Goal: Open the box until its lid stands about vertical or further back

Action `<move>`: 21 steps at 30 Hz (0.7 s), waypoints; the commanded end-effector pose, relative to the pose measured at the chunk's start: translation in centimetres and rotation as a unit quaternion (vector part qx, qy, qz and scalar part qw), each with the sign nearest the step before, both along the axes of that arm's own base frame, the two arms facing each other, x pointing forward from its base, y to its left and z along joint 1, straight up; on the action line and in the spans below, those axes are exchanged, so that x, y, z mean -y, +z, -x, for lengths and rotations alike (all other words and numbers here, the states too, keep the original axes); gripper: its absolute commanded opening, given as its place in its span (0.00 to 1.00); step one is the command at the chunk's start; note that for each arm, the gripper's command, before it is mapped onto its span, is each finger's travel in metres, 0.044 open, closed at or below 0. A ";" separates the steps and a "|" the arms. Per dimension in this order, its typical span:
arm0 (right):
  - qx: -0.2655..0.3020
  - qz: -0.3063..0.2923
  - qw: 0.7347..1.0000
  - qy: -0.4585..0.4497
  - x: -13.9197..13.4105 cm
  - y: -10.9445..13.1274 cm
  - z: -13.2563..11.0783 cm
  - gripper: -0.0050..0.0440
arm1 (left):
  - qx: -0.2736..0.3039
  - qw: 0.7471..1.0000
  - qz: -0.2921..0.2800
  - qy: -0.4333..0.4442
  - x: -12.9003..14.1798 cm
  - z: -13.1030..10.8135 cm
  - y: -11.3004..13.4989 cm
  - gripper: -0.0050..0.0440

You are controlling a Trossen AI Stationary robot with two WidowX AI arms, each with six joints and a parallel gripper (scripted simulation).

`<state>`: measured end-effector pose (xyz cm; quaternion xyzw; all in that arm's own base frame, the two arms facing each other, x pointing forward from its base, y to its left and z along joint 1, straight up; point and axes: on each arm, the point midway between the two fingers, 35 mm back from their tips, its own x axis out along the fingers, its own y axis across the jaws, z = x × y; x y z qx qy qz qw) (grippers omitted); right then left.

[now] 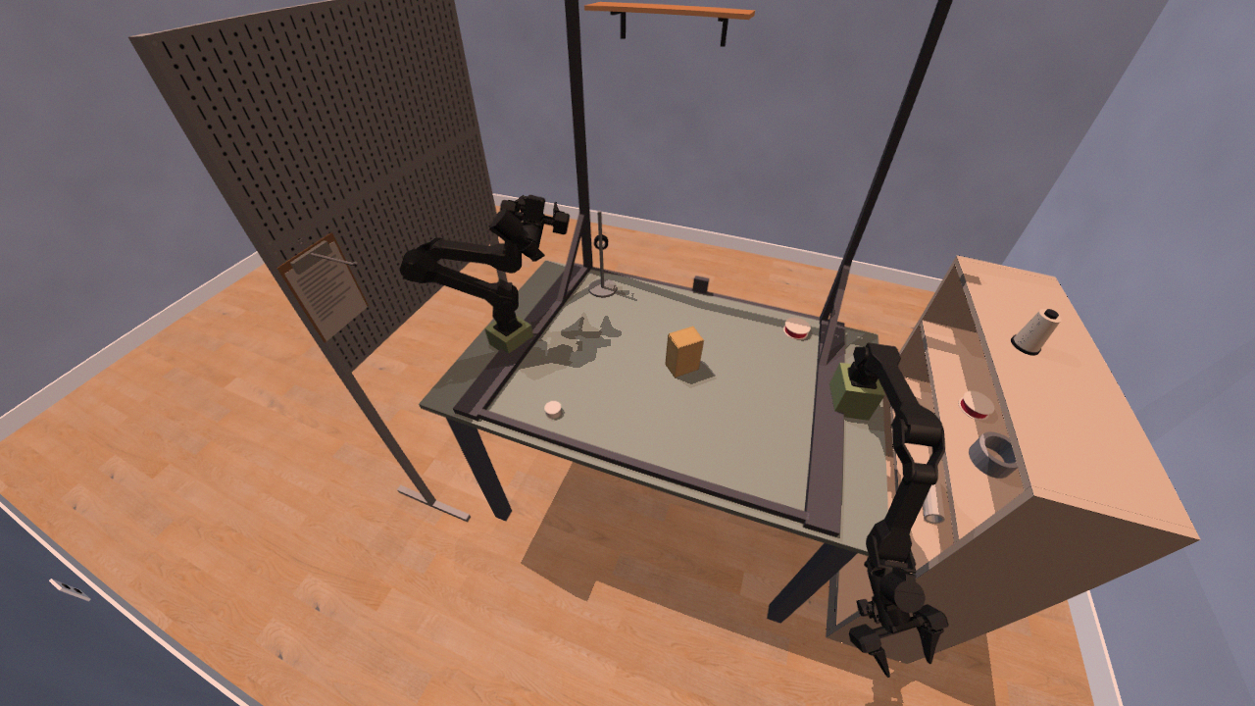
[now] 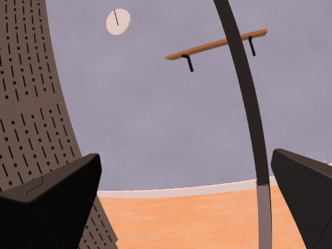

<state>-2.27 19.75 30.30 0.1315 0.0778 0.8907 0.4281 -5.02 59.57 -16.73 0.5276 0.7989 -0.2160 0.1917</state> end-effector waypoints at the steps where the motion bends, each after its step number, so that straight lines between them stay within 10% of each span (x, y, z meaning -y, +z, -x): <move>1: 0.004 -0.005 1.000 0.000 0.0 0.4 0.0 1.00 | 0.000 1.000 -0.021 0.000 -1.1 0.0 2.2 1.00; 21: 0.004 -0.007 1.000 -0.009 -0.1 0.5 -0.3 1.00 | 0.008 1.000 -0.024 0.001 -1.1 -0.6 2.3 1.00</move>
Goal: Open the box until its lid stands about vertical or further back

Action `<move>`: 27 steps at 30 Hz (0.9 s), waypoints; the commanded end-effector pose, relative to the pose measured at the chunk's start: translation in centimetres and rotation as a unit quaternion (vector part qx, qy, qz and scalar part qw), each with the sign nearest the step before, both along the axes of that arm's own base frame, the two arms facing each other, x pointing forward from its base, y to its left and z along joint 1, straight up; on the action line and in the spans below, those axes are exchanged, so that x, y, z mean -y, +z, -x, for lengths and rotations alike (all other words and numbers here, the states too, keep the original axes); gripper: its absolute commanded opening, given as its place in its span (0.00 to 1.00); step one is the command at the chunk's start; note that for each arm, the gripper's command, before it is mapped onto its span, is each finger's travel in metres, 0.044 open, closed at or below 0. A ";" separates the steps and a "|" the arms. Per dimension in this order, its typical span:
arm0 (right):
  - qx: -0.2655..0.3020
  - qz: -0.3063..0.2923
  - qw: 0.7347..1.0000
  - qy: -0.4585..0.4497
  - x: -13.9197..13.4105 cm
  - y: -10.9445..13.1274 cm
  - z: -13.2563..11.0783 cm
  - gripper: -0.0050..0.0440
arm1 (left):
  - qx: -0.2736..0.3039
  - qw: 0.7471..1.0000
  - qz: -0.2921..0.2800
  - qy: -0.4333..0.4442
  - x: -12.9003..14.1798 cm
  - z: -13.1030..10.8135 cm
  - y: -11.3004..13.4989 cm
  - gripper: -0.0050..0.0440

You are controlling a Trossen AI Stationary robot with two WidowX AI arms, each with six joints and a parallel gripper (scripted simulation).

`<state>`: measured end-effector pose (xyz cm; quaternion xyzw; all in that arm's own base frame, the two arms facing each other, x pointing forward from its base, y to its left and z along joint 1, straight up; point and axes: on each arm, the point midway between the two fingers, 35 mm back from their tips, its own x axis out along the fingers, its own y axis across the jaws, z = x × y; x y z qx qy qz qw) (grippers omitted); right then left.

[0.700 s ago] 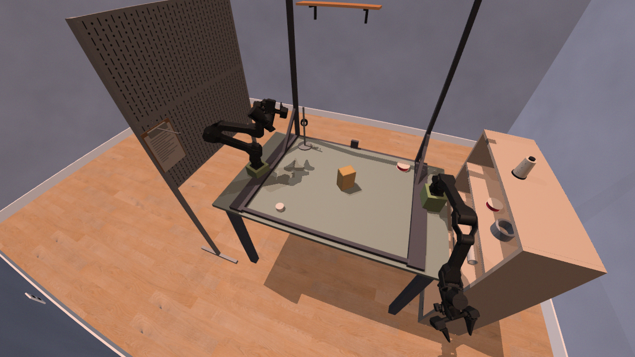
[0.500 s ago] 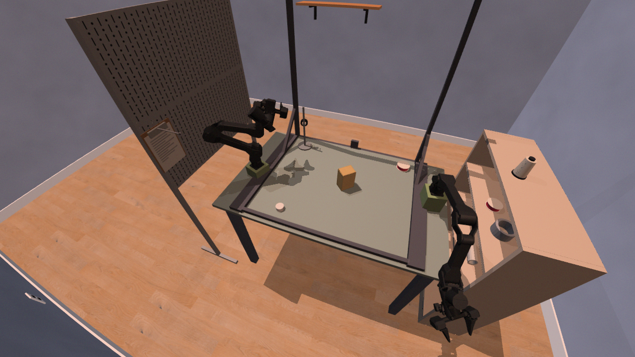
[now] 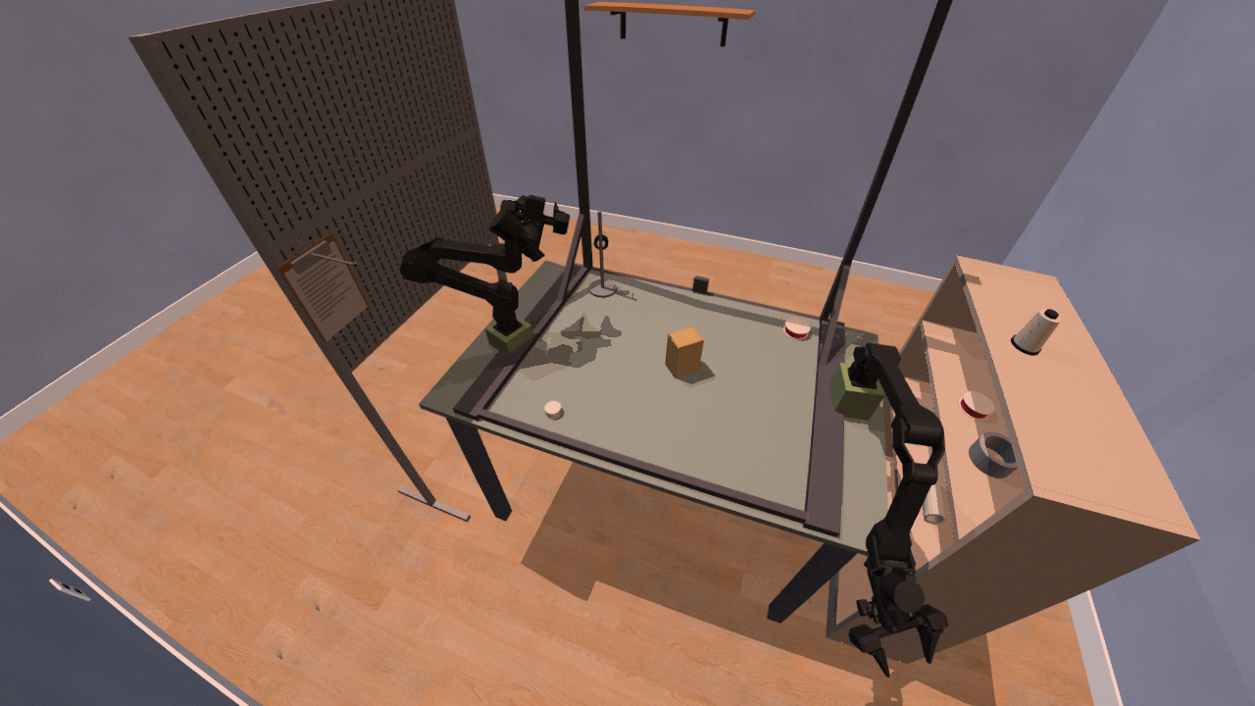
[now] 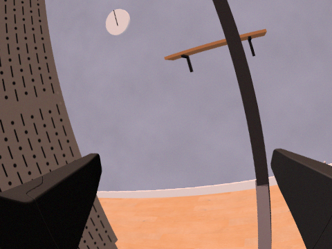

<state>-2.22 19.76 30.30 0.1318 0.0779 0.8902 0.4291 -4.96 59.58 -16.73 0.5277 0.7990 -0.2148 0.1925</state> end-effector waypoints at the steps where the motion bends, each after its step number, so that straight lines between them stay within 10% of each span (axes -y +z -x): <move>1: 0.004 -0.009 1.000 -0.013 -0.2 0.6 -0.4 1.00 | 0.011 1.000 -0.026 0.001 -1.1 -0.9 2.4 1.00; 13: 0.010 -0.038 0.991 -0.124 -1.6 2.0 -4.9 1.00 | 0.108 0.992 -0.065 0.017 -0.7 -8.2 4.5 1.00; 27: 0.046 -0.070 0.925 -0.371 -1.8 4.2 -15.7 1.00 | 0.355 0.925 -0.125 0.051 4.0 -25.5 10.3 1.00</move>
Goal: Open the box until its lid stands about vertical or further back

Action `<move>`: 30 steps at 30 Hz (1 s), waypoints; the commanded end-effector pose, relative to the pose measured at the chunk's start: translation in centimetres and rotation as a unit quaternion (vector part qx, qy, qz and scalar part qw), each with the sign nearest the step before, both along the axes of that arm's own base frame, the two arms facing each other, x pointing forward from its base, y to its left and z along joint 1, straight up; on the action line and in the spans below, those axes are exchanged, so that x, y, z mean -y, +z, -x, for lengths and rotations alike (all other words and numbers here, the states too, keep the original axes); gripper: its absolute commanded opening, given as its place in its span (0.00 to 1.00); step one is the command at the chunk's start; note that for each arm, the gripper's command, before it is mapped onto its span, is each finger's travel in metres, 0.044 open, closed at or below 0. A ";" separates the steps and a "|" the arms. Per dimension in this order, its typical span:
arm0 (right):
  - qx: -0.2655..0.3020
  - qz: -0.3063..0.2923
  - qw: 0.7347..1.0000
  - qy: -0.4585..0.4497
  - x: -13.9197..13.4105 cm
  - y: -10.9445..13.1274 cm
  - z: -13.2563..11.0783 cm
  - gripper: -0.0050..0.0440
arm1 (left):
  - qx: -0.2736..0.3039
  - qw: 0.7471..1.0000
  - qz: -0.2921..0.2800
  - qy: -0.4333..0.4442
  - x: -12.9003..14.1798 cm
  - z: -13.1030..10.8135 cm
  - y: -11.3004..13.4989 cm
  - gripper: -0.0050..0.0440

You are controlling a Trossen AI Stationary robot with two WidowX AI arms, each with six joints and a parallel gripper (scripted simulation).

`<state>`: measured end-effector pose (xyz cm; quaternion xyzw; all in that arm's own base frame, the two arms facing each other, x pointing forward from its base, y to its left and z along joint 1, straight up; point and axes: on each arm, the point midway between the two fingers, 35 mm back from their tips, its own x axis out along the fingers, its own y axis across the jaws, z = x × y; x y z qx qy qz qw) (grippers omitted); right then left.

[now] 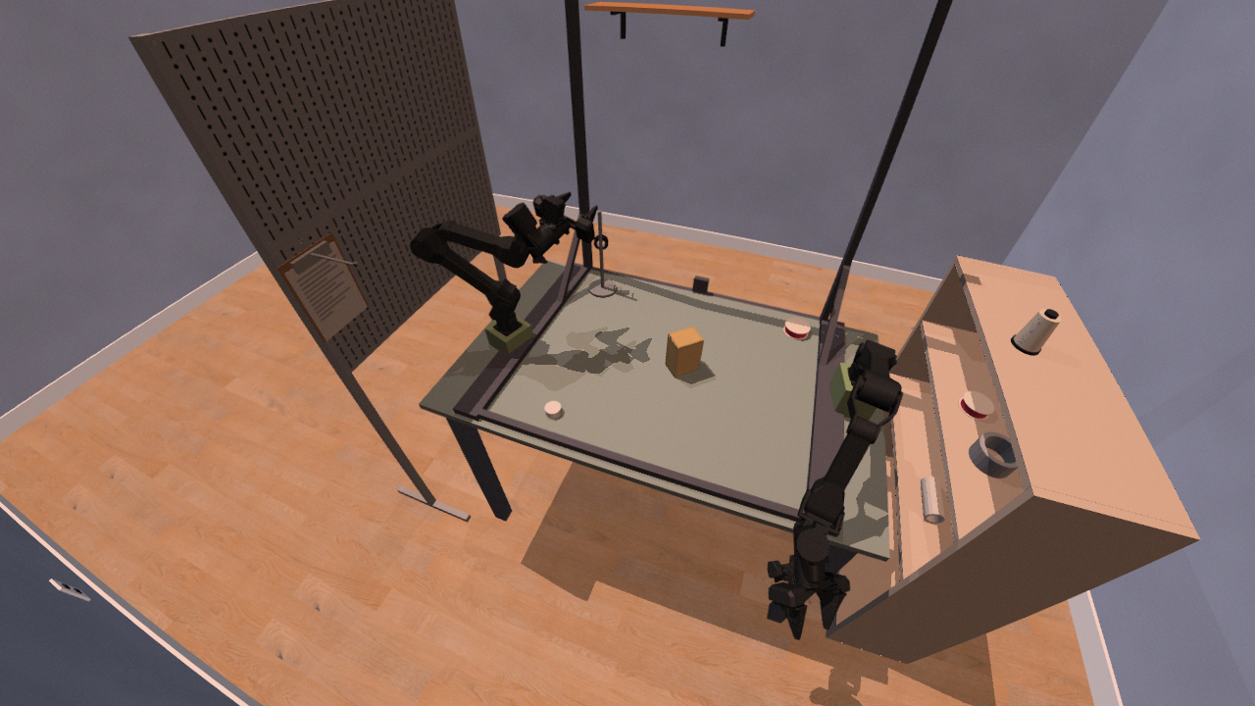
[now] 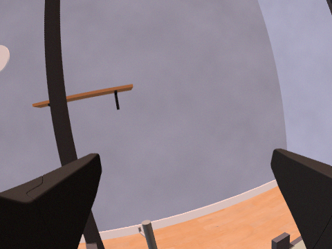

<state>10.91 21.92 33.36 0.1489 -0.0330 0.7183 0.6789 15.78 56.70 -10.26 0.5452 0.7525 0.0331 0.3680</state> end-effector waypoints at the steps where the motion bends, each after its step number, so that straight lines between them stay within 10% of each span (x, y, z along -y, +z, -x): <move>1: 0.019 -0.008 0.996 -0.081 0.5 1.3 -3.3 1.00 | 0.095 0.995 -0.033 0.007 1.7 -6.0 4.3 1.00; 18: 0.058 0.024 0.939 -0.337 4.7 2.2 -13.8 1.00 | 0.394 0.918 -0.026 0.029 13.5 -21.9 11.0 1.00; 30: 0.072 0.062 0.893 -0.440 7.6 1.9 -18.0 1.00 | 0.540 0.840 0.019 0.050 21.8 -28.0 13.4 1.00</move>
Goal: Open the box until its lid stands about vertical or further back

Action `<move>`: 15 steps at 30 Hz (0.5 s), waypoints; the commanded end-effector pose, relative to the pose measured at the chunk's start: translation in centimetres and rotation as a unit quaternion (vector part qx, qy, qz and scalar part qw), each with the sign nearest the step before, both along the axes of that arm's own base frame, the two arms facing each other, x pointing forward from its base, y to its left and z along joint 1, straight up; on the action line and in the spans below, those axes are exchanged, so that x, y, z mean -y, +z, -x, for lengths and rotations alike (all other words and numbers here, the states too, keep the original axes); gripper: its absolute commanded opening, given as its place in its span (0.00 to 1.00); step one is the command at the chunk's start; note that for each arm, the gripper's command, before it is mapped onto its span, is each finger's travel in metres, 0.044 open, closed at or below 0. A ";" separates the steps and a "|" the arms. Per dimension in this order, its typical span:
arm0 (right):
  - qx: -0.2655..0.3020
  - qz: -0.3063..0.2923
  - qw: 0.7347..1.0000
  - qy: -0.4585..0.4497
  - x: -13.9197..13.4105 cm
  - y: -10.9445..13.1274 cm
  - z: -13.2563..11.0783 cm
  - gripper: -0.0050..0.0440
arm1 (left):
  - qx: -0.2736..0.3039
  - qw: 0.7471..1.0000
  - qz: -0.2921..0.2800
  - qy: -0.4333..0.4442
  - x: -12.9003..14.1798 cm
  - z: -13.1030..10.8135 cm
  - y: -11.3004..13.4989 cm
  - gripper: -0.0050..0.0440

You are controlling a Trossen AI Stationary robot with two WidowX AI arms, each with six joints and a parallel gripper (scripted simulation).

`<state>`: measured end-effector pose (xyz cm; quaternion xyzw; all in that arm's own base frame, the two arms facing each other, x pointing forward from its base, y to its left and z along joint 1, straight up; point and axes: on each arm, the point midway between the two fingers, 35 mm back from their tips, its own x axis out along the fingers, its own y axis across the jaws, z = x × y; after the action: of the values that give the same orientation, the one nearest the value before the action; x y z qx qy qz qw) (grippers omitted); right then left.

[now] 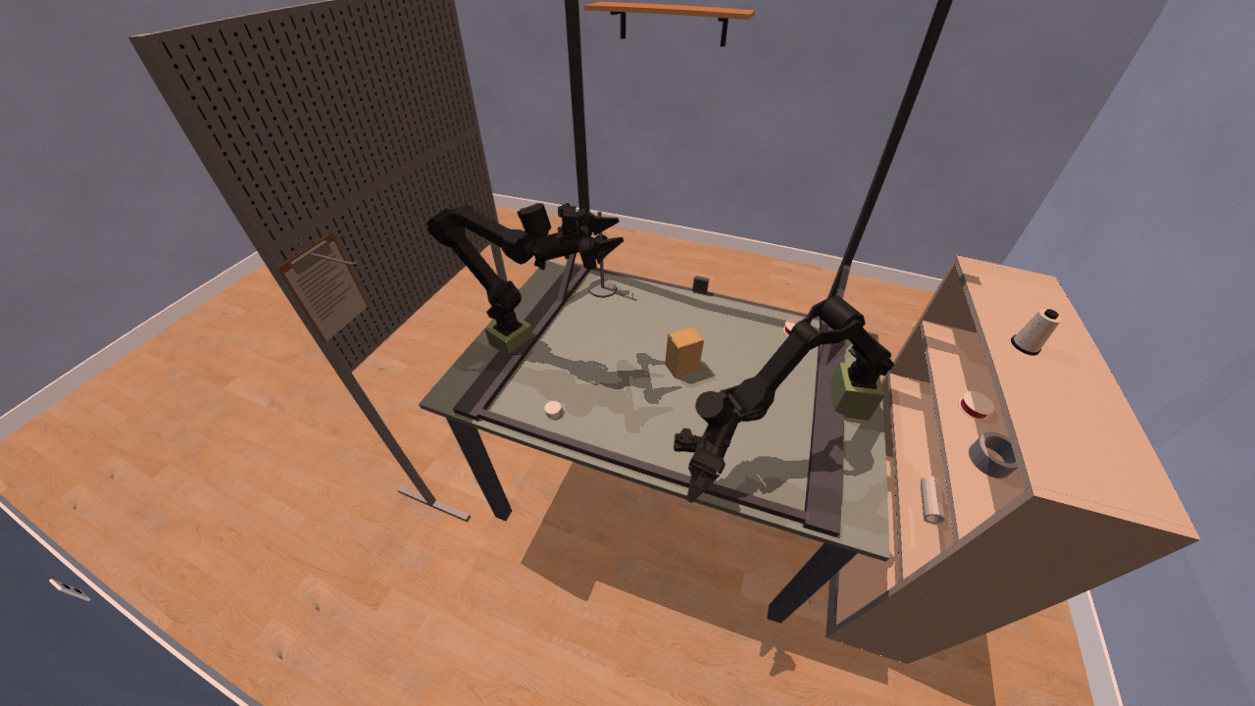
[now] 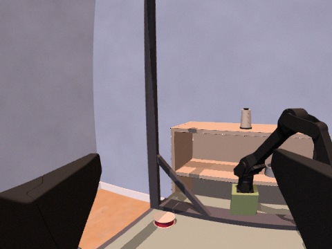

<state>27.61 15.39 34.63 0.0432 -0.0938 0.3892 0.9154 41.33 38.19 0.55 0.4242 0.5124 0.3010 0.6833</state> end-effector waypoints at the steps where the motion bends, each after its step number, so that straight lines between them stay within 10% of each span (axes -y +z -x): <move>1: 0.009 0.017 0.999 -0.049 1.3 0.6 -1.7 1.00 | 0.096 0.995 0.015 -0.002 4.3 -3.1 2.8 1.00; 15: -0.003 0.088 0.979 -0.183 5.4 -0.9 -6.5 1.00 | 0.339 0.930 0.144 0.000 19.1 -8.5 5.2 1.00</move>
<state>32.87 11.34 33.29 -0.0306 -0.0652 0.2585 0.9633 48.45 23.64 3.31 0.2526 0.3483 0.3482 0.8329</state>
